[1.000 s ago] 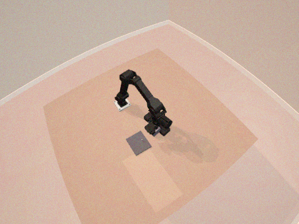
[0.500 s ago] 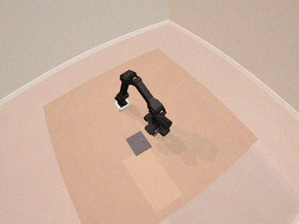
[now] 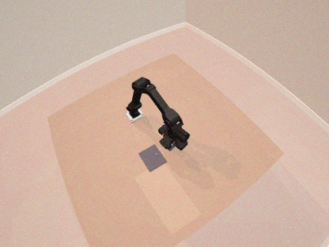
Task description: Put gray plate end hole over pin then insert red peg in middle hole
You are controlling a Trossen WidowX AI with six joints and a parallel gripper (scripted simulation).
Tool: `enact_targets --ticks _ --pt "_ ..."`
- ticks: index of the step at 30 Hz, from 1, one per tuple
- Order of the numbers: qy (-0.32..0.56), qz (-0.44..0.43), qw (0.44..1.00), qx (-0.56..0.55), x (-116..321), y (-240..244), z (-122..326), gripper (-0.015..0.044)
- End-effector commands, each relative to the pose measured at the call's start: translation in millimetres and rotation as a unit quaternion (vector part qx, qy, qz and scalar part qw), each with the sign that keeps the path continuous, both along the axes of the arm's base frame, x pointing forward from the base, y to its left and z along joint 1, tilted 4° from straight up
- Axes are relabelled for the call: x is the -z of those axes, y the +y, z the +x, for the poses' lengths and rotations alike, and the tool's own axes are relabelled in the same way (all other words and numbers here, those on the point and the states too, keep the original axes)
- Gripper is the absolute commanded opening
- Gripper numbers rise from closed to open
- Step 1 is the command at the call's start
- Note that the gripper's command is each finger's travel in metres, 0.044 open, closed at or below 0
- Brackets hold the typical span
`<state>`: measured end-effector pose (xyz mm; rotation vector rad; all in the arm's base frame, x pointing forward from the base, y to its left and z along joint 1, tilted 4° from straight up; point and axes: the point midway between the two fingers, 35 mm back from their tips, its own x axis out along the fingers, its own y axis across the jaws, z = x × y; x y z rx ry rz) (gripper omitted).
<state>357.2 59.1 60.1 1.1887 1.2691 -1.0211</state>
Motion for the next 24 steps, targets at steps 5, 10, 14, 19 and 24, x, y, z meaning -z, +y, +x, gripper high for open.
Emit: enact_targets --ticks 5,10,14,19,24 --pt "-0.006 -0.001 1.000 0.000 -26.3 -2.8 6.1 0.0000" --pt "-0.005 -0.001 1.000 0.002 -42.2 -4.5 7.1 0.0000" --pt "-0.003 0.000 1.000 0.005 -55.2 -5.9 7.0 0.0000" --pt "-0.001 0.000 1.000 0.007 -71.3 -7.8 6.0 0.0000" --pt "0.001 0.000 1.000 0.010 -86.9 -9.7 4.1 0.0000"
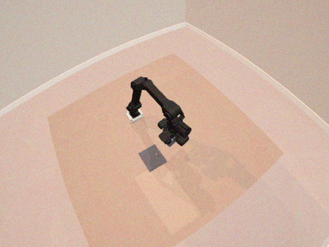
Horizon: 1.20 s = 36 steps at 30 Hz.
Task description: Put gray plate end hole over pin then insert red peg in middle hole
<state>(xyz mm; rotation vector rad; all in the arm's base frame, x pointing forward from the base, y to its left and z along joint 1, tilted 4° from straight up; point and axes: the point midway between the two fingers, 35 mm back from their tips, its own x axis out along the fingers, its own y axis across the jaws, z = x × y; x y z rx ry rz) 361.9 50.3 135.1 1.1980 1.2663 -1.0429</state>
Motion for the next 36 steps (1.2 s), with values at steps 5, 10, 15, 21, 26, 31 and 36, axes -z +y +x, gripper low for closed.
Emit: enact_targets --ticks 5,10,15,21,26,31,36 --pt "-0.001 0.002 1.000 0.004 -27.1 -2.9 -3.5 0.0000" --pt "0.001 0.002 1.000 0.007 -42.1 -4.8 -7.2 0.0000" --pt "0.003 0.002 1.000 0.009 -52.3 -6.1 -10.3 0.0000" --pt "0.005 0.002 1.000 0.028 -44.4 -18.3 -7.9 0.0000" --pt "0.006 0.002 0.999 0.049 -35.6 -32.0 -5.9 0.0000" --pt "0.007 0.003 0.998 0.070 -26.7 -45.8 -4.8 0.0000" --pt "0.009 0.003 0.996 0.091 -17.9 -59.6 -4.6 0.0000"
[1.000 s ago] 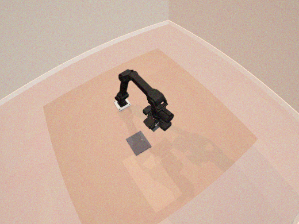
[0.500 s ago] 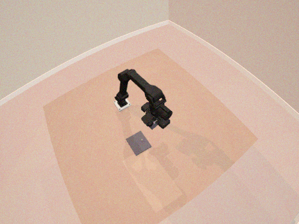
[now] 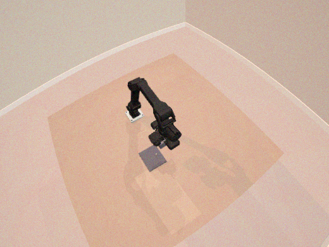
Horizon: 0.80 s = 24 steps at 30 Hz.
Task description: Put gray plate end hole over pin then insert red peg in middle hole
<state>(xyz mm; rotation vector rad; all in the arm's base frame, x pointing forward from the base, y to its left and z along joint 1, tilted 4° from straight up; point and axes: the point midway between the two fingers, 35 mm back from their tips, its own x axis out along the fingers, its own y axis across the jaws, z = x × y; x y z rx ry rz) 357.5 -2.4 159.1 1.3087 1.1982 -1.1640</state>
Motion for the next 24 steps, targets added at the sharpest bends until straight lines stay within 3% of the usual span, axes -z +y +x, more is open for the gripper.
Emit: enact_targets --ticks 1,24 --pt "0.003 0.003 1.000 0.017 7.9 -9.6 -0.2 0.0000" --pt "0.009 0.006 0.994 0.113 48.6 -72.2 -10.6 0.0000"
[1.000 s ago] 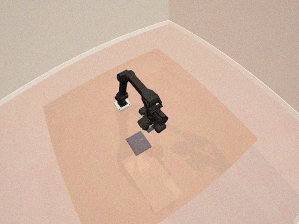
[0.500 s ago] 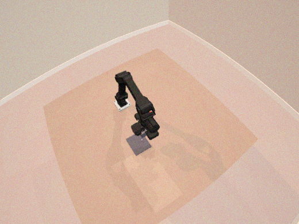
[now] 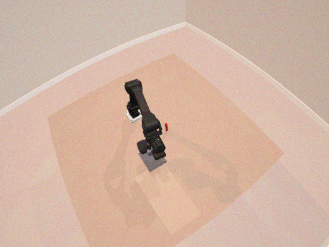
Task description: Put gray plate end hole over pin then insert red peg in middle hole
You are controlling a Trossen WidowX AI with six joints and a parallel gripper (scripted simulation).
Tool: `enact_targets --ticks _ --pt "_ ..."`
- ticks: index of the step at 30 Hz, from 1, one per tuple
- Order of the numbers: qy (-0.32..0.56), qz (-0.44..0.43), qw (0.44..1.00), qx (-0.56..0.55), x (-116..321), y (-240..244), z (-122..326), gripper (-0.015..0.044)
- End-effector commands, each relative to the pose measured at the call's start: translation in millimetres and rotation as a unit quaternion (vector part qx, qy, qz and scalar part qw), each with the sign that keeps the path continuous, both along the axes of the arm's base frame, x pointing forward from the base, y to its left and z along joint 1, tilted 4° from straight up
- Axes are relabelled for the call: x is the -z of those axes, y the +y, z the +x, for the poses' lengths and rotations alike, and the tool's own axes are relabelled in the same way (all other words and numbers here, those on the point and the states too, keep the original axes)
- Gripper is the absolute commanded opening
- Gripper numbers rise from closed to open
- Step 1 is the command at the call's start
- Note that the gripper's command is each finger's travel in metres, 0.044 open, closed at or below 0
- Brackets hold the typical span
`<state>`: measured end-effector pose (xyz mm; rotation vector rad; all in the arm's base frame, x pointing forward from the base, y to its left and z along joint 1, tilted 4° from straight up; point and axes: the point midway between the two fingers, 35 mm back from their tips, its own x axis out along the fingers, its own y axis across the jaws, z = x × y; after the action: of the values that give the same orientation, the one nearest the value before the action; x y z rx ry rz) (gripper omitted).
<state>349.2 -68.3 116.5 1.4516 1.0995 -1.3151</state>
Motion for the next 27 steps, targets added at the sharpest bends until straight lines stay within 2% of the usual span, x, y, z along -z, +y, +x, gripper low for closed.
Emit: enact_targets --ticks 1,9,27 --pt "0.002 0.003 1.000 0.017 7.8 -8.9 -3.2 0.0000" --pt "0.004 0.005 0.999 0.048 20.8 -27.7 -10.1 0.0000" --pt "0.004 0.005 0.999 0.049 21.0 -28.1 -10.2 0.0000"
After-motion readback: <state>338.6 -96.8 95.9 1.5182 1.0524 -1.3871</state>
